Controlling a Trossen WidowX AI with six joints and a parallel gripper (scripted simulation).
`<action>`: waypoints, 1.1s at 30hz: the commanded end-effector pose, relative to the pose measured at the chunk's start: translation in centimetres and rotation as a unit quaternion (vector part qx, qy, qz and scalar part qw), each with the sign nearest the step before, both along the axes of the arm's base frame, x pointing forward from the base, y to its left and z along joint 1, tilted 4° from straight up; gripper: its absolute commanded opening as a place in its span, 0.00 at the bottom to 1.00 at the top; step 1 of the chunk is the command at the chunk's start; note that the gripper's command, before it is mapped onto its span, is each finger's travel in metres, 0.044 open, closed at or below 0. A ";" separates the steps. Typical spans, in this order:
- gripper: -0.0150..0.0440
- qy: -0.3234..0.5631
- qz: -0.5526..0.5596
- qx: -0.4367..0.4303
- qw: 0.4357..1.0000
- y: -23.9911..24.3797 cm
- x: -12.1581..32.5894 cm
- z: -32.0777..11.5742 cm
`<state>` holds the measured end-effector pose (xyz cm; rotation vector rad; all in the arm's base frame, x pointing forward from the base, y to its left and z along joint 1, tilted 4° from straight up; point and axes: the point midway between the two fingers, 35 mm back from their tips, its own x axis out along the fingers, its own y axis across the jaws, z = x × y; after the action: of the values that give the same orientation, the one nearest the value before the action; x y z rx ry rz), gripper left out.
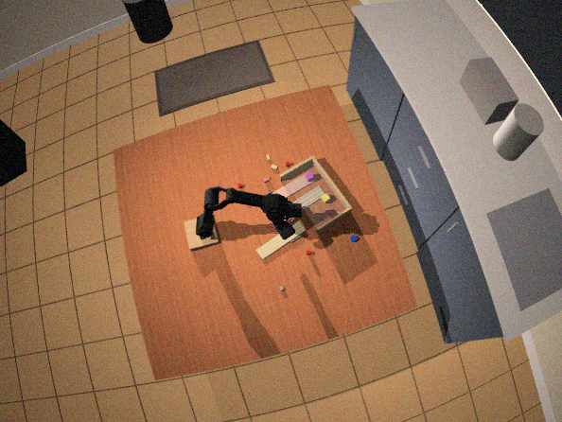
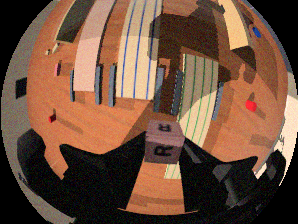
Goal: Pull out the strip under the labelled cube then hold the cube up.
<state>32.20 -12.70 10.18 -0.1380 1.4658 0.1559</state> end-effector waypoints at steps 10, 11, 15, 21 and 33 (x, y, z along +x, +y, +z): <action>0.25 -0.001 0.001 -0.002 1.000 1.6 -4.4 -0.6; 0.25 -0.001 0.001 -0.002 1.000 1.7 -4.5 -0.6; 0.25 -0.001 0.001 -0.002 1.000 1.6 -4.5 0.1; 0.25 -0.001 0.001 -0.003 1.000 1.6 -4.8 2.9; 0.25 -0.001 0.001 -0.003 1.000 1.6 -4.8 3.0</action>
<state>27.42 -11.05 12.94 -0.1383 1.4667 0.1554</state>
